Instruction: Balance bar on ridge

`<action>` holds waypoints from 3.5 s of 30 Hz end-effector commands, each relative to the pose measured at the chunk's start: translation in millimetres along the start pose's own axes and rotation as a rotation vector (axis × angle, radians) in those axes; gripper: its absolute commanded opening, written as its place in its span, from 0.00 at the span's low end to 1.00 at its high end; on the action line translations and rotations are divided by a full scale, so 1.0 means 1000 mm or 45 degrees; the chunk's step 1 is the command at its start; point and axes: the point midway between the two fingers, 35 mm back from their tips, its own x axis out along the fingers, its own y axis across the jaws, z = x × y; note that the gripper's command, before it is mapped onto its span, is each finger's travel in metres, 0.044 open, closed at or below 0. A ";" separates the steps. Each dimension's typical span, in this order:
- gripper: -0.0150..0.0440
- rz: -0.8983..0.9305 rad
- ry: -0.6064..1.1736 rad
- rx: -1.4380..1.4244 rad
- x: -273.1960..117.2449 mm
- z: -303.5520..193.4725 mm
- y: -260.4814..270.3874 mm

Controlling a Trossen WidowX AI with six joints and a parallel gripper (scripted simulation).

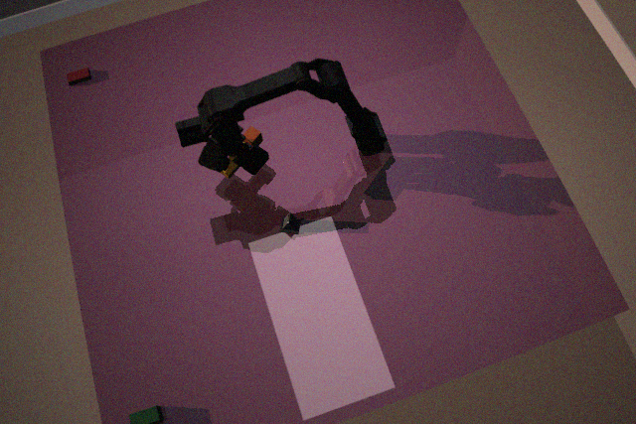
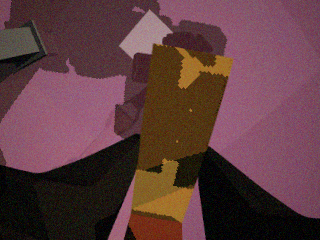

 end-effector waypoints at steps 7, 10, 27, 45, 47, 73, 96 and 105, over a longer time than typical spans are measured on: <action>0.25 -0.001 0.001 0.267 -0.001 0.020 0.032; 0.25 0.001 0.000 0.351 -0.001 0.026 0.043; 0.25 0.009 0.000 0.856 -0.002 0.050 0.105; 0.25 0.015 0.005 1.367 -0.001 0.053 0.160; 0.25 0.015 0.005 1.368 0.001 0.053 0.161; 0.25 0.015 0.005 1.389 0.040 0.049 0.160; 0.25 0.015 0.005 1.389 0.041 0.048 0.160; 0.25 0.015 0.005 1.389 0.042 0.048 0.160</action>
